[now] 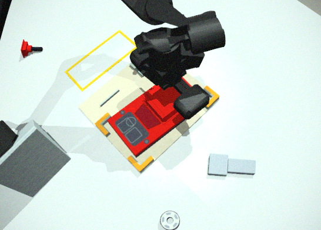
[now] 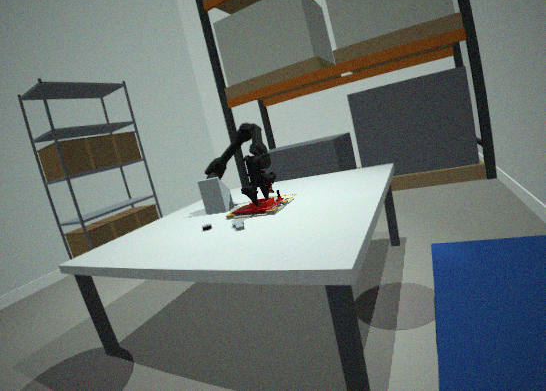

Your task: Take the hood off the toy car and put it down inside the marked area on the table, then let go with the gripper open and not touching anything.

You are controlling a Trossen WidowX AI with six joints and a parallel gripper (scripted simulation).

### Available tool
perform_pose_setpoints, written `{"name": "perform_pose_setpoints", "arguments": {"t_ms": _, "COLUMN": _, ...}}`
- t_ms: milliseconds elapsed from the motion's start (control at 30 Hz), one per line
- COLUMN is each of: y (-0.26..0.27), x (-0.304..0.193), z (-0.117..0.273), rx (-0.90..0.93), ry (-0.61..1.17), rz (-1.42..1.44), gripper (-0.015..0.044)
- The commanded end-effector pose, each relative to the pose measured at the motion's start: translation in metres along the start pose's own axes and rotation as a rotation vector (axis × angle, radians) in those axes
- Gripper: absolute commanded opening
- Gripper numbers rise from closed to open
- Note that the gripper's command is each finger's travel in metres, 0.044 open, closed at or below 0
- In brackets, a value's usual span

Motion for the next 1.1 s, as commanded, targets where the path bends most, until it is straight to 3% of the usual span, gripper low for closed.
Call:
{"name": "perform_pose_setpoints", "arguments": {"t_ms": 0, "y": 0.0, "x": 0.0, "z": 0.0, "rx": 0.0, "ry": 0.0, "rz": 0.0, "gripper": 0.0335}}
{"name": "perform_pose_setpoints", "arguments": {"t_ms": 300, "y": 0.0, "x": 0.0, "z": 0.0, "rx": 0.0, "ry": 0.0, "rz": 0.0, "gripper": 0.0275}}
{"name": "perform_pose_setpoints", "arguments": {"t_ms": 667, "y": 0.0, "x": 0.0, "z": 0.006, "rx": -0.001, "ry": 0.0, "rz": 0.0, "gripper": 0.0}}
{"name": "perform_pose_setpoints", "arguments": {"t_ms": 1067, "y": 0.0, "x": 0.0, "z": 0.014, "rx": -0.001, "ry": 0.0, "rz": 0.0, "gripper": 0.0}}
Point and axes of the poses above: the point midway between the two fingers, 35 mm back from their tips, its own z axis back along the fingers, its own y axis across the jaws, x = y × z, the point moved 2 cm from there along z, back along the fingers, and after that the axes turned 10 degrees about z, right-handed, at the moved point
